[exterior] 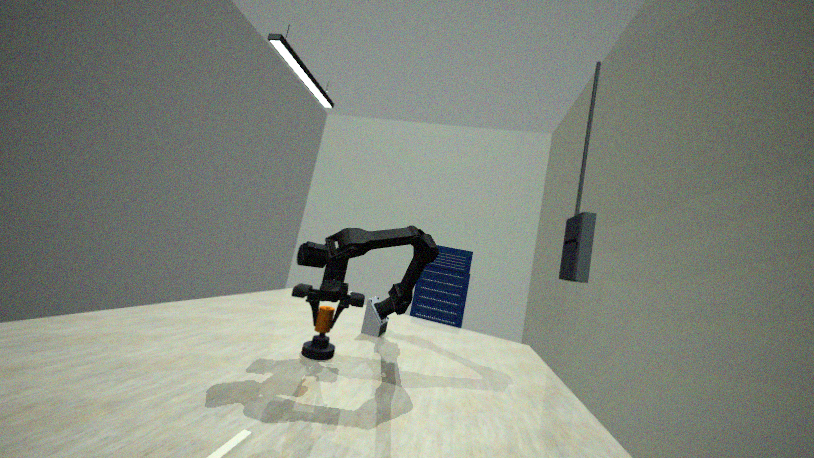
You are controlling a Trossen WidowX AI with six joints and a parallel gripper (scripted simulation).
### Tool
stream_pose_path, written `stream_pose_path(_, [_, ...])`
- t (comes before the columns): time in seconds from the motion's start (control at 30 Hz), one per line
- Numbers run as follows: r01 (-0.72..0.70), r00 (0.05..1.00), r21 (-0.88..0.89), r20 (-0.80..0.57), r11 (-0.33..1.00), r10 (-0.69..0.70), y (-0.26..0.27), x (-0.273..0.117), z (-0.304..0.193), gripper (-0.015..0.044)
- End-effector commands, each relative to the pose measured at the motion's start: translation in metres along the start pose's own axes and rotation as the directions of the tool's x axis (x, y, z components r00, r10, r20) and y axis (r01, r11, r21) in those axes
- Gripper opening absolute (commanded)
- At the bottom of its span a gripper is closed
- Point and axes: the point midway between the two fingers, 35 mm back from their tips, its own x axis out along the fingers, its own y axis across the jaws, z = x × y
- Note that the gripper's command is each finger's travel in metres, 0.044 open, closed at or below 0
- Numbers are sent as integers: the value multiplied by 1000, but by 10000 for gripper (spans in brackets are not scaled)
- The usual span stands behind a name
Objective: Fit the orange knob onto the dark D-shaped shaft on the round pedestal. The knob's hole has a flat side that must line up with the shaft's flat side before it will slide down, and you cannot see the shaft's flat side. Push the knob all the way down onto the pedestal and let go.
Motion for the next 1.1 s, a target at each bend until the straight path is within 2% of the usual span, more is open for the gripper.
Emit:
stream_pose_path(0.0, [5, 1000, -91, 7, 996, -5, 0, -4, -1, 0])
stream_pose_path(0.1, [6, 1000, -173, 7, 985, -5, 3, -5, -3, 0])
stream_pose_path(1.07, [6, 1000, -173, 7, 985, -5, -2, -5, 0, 0])
